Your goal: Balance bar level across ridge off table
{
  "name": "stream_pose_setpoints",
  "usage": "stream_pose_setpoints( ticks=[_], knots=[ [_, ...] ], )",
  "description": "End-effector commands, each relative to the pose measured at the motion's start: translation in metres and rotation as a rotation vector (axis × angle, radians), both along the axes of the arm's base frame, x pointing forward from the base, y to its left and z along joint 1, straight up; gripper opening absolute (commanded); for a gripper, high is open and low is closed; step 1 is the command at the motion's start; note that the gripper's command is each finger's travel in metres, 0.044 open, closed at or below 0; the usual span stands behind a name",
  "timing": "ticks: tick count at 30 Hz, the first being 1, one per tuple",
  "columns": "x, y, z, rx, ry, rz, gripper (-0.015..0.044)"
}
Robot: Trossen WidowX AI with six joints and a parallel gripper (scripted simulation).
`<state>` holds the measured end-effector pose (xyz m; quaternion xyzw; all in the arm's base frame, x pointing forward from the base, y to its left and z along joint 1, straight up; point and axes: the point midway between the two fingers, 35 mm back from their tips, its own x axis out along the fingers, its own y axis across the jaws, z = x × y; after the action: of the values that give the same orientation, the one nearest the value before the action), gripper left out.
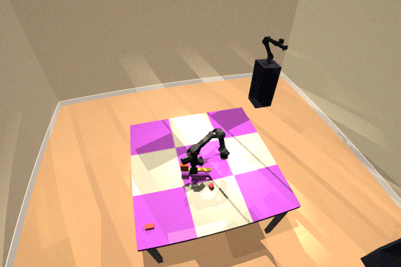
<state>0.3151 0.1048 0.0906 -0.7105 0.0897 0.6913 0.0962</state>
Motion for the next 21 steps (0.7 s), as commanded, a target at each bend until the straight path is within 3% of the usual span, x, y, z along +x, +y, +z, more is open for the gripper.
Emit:
stream_pose_setpoints(
  ticks=[1, 11, 15, 21],
  knots=[
    [0.000, 0.000, 0.000, 0.000, 0.000, 0.000, 0.0185],
    [0.000, 0.000, 0.000, 0.000, 0.000, 0.000, 0.0440],
    [0.001, 0.000, 0.008, 0.000, 0.000, 0.000, 0.0440],
    [0.001, 0.000, 0.082, 0.000, 0.000, 0.000, 0.0440]
  ],
)
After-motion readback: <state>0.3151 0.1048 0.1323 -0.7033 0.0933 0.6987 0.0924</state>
